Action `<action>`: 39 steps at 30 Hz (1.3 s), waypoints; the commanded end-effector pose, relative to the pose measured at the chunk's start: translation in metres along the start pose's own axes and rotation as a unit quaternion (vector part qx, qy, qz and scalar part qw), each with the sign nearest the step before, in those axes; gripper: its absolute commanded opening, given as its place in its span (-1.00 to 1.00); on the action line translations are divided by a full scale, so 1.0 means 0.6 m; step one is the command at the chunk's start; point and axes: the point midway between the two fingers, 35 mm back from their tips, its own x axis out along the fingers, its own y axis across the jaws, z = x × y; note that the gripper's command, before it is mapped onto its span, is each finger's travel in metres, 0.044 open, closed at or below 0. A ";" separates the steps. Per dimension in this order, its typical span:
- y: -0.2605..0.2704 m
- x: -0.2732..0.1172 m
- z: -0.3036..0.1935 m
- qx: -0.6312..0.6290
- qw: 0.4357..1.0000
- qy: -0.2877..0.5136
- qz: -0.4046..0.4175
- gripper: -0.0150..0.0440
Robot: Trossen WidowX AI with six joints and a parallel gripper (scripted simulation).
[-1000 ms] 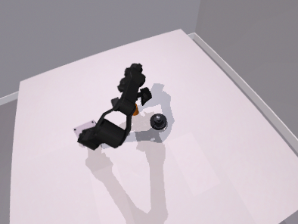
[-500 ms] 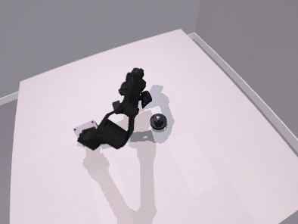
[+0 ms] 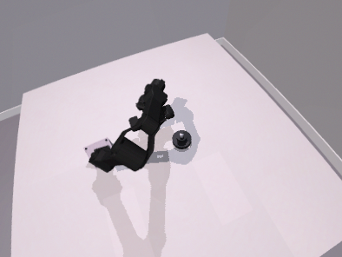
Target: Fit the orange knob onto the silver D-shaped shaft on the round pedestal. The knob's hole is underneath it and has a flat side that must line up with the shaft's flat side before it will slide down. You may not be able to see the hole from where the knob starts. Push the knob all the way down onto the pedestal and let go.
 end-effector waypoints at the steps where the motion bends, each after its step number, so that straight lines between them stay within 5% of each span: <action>1: -0.001 0.000 0.000 -0.002 1.000 0.002 -0.002 0.09; 9: -0.008 -0.026 0.005 -0.002 1.000 -0.001 -0.002 -0.49; 39: -0.006 -0.233 0.017 -0.003 1.000 0.000 -0.005 -0.49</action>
